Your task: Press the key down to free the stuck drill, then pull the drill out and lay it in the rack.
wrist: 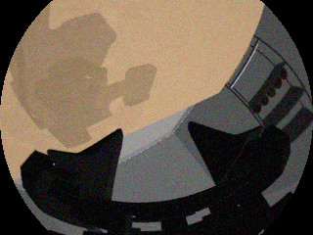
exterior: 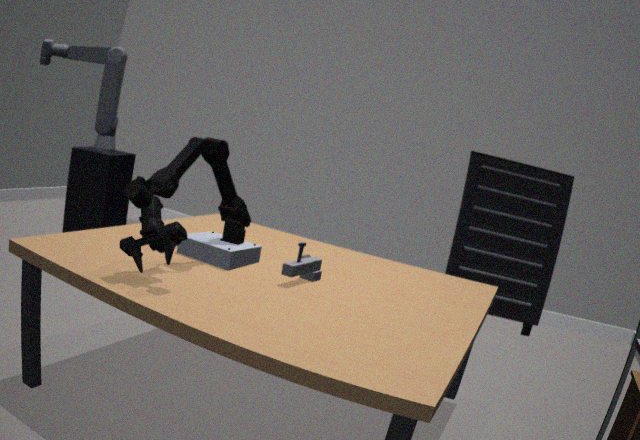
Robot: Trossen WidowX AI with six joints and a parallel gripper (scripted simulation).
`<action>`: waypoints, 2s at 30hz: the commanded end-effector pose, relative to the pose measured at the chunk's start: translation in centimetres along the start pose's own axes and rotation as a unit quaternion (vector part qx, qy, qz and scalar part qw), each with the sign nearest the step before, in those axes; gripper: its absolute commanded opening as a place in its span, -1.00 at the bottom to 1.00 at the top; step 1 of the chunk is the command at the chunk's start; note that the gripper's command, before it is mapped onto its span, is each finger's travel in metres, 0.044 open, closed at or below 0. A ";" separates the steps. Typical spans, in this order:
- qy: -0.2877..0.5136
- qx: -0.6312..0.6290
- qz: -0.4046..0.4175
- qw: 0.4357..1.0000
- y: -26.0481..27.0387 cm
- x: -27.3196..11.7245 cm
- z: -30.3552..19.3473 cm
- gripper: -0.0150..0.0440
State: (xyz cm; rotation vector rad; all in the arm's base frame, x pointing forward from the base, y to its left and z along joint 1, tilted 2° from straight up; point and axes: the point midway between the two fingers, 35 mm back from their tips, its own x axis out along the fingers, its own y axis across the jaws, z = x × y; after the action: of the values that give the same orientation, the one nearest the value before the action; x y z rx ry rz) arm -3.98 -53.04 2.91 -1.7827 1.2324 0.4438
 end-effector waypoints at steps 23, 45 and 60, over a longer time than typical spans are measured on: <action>-0.125 -0.526 -0.077 0.838 -17.2 1.5 7.9 -0.49; -0.154 -0.923 -0.251 0.249 -31.1 -4.4 22.0 -0.49; -0.079 -0.890 -0.355 -0.276 -34.6 -11.9 31.4 -0.49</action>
State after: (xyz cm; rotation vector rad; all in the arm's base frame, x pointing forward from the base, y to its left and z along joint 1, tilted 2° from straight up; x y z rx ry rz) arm 27.23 -23.27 9.95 1.2916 1.0484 -0.9842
